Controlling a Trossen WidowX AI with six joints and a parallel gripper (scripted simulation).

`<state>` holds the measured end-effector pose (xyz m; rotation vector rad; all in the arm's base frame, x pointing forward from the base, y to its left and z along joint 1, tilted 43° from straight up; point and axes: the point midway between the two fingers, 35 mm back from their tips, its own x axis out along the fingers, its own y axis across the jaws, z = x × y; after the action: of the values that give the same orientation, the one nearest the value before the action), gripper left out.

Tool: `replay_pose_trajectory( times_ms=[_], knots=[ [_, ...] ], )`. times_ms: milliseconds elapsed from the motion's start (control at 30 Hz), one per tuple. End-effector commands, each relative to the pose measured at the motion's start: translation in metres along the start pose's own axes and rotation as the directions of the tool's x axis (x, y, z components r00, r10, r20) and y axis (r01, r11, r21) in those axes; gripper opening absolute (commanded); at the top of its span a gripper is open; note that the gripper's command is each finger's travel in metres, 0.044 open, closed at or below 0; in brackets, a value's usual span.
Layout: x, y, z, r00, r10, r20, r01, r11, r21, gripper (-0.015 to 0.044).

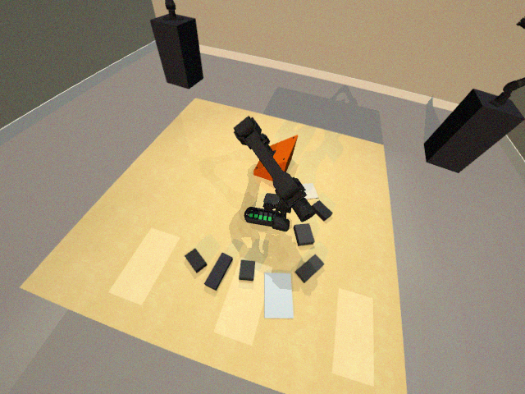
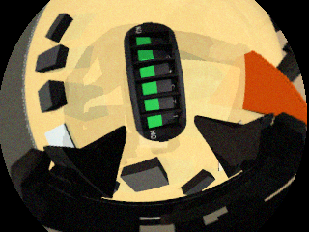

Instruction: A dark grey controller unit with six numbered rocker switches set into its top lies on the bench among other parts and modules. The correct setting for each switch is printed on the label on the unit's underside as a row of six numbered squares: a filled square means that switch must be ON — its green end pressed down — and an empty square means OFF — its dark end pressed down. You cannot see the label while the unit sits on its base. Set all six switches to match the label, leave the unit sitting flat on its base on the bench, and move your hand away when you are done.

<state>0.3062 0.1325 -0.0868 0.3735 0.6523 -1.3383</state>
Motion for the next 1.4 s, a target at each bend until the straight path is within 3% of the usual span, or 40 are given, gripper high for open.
replay_pose_trajectory(
  times_ms=[0, 133, 300, 1367],
  knots=[
    [0.007, -0.001, -0.001, 1.0, -0.001, 0.004, 0.001, 1.0, -0.005, 0.044],
    [0.011, -0.001, -0.001, 1.0, -0.001, 0.004, 0.001, 1.0, -0.005, 0.044],
    [0.011, -0.001, -0.001, 1.0, -0.001, 0.004, 0.001, 1.0, -0.005, 0.0326],
    [-0.001, -0.001, 0.006, 1.0, -0.001, -0.007, 0.001, 1.0, -0.005, 0.0336]
  ],
)
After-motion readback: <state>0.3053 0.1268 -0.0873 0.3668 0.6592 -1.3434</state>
